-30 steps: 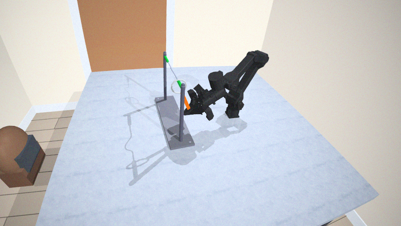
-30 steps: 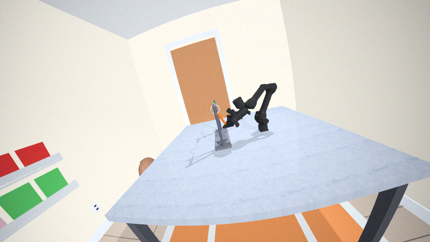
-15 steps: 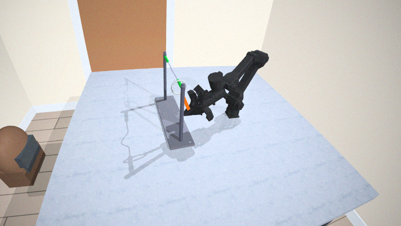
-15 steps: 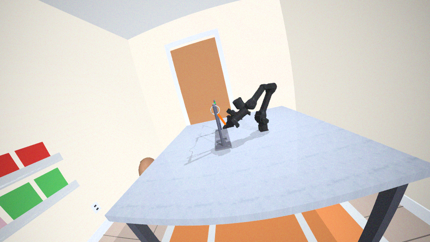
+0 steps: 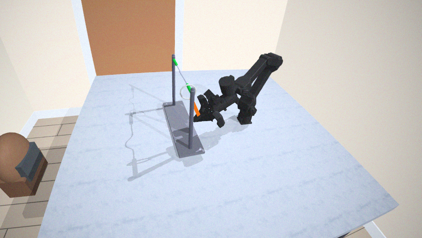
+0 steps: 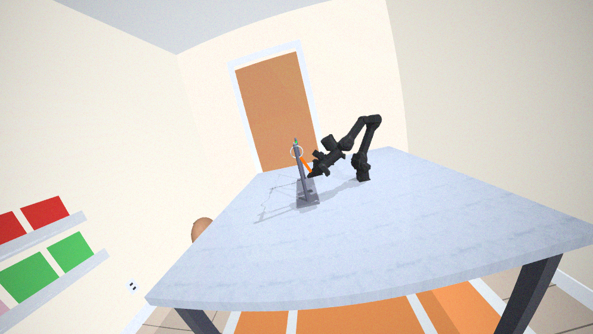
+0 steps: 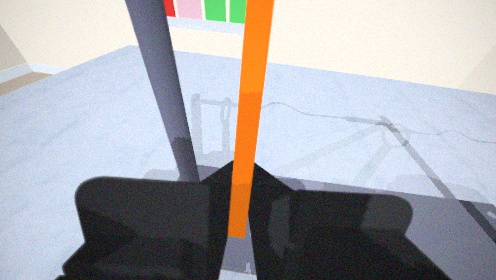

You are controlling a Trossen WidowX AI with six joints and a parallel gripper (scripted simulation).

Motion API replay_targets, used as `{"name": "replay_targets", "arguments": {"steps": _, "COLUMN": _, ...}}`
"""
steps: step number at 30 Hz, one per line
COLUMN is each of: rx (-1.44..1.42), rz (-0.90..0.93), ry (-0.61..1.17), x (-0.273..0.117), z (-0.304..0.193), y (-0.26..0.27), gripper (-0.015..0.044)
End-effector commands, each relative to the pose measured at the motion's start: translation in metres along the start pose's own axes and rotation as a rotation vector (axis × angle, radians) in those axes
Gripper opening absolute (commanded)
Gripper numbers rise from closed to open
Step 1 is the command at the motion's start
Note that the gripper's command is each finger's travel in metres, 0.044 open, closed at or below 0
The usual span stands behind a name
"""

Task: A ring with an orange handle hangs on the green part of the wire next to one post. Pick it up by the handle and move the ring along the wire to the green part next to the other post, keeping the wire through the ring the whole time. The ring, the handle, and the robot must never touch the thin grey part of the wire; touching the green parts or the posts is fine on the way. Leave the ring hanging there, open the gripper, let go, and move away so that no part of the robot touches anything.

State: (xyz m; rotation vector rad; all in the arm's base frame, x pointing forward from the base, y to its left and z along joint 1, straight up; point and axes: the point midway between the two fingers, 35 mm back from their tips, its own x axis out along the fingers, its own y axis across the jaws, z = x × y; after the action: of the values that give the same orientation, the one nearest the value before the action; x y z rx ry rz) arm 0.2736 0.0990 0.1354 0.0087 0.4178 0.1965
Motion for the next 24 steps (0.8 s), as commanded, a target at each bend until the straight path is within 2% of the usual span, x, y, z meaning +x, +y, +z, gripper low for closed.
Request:
{"name": "replay_targets", "arguments": {"steps": 1, "rx": 0.000, "rz": 0.000, "ry": 0.000, "x": 0.000, "z": 0.000, "y": 0.000, "gripper": 0.0034}}
{"name": "replay_targets", "arguments": {"steps": 6, "rx": 0.000, "rz": 0.000, "ry": 0.000, "x": -0.001, "z": 0.000, "y": 0.000, "gripper": 0.0160}}
{"name": "replay_targets", "arguments": {"steps": 24, "rx": 0.003, "rz": -0.002, "ry": 0.003, "x": -0.038, "z": 0.001, "y": 0.001, "gripper": 0.0160}}
